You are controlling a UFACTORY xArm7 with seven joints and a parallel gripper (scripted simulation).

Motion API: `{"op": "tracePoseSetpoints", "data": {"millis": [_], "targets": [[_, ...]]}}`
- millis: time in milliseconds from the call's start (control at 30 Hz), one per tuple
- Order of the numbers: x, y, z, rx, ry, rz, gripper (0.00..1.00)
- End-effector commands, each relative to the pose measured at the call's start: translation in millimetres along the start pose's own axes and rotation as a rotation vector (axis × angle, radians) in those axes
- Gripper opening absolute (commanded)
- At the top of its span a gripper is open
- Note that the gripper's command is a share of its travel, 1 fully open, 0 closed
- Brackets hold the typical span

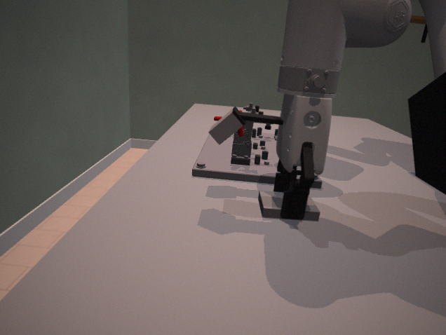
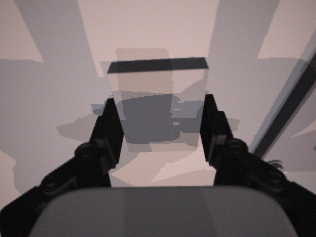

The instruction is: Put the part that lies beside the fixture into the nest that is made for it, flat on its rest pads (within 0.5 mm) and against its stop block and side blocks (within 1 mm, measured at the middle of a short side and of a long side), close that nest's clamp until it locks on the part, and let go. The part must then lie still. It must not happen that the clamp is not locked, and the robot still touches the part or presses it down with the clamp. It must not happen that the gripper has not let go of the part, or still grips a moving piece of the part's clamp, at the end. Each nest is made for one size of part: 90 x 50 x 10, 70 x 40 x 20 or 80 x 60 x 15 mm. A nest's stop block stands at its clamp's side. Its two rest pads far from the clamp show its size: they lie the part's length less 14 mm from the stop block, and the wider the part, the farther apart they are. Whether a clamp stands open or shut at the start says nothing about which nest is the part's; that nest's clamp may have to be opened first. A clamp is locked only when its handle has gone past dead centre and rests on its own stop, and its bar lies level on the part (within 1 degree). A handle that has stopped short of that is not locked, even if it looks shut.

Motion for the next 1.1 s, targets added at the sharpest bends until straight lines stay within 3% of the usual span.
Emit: {"op": "tracePoseSetpoints", "data": {"millis": [0,533,833,1067], "targets": [[-1,2,-1,0.004,0.000,-0.003,0.00],[-1,7,-1,0.004,0.000,-0.003,0.00],[-1,22,-1,0.004,0.000,-0.003,0.00],[-1,46,-1,0.004,0.000,-0.003,0.00]]}}
Point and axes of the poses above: the point where the finger pads meet when closed, its own y axis back along the fingers, its own x axis across the jaws, z = x × y, the point moved 6 cm from there along y, back along the fingers, and after that the axes turned 9 degrees about y, right-handed, at the moved point
